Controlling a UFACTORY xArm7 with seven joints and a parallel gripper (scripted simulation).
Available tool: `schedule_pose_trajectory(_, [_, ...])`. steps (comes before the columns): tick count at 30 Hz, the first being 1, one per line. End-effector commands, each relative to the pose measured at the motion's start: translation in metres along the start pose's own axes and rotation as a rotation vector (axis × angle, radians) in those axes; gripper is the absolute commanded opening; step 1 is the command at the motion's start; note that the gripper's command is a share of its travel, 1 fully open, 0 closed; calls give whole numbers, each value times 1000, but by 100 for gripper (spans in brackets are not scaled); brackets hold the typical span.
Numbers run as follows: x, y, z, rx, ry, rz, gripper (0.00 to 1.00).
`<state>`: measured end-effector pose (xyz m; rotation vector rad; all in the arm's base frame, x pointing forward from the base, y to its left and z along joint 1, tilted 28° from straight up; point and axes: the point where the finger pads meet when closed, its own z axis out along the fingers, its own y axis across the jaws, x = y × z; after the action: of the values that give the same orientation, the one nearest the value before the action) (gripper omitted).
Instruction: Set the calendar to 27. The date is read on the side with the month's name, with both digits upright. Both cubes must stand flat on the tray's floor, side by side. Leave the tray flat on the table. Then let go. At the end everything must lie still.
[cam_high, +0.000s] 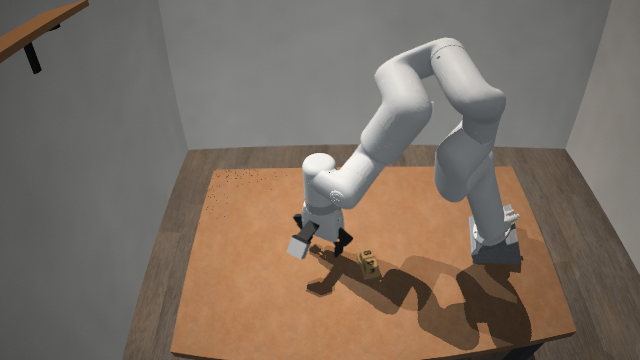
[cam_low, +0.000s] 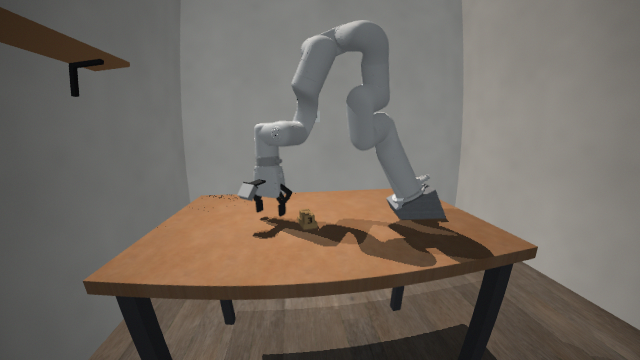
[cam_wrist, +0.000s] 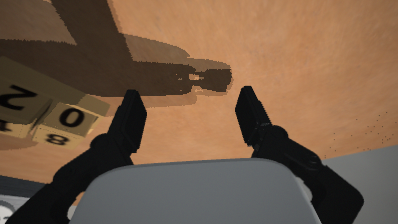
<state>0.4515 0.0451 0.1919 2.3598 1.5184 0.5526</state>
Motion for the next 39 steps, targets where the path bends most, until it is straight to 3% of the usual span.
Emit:
schedule_pose_trajectory(1, [1,1,-1,-3,1,0,100])
schedule_pose_trajectory(12, [1,1,-2,-3,1,0,100])
schedule_pose_trajectory(23, [1,1,-34,-3,1,0,100])
schedule_pose_trajectory(30, [0,1,-37,-3,1,1,100])
schedule_pose_trajectory(39, [-10,-5,-37,-2,1,262,100])
